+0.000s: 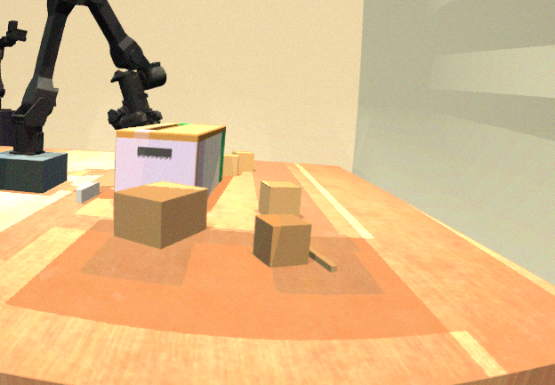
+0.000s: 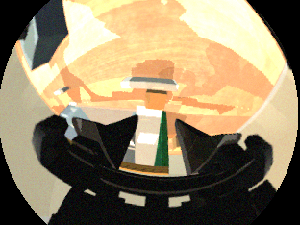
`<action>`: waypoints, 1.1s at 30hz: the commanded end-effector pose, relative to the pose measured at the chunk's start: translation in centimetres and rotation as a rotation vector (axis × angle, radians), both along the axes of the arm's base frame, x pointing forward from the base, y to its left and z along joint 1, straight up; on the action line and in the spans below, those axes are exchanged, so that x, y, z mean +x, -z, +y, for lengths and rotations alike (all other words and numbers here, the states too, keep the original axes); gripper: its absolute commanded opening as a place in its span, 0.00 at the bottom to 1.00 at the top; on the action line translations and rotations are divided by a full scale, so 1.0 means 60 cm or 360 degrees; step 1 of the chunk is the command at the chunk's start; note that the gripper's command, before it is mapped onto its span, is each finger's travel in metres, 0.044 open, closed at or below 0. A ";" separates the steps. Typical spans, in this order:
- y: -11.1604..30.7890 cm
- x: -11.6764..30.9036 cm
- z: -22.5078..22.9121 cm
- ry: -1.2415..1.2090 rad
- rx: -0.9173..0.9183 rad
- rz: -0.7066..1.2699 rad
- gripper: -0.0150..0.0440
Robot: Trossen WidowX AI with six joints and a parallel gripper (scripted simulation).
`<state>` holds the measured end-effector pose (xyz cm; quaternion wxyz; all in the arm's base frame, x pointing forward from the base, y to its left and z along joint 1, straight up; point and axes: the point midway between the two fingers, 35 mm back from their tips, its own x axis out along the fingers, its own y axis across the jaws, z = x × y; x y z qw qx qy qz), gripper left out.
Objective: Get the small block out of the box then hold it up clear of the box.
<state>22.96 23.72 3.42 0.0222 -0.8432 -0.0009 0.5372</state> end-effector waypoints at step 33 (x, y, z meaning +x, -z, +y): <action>0.079 -0.001 -0.004 -0.0002 -0.0013 0.0001 0.43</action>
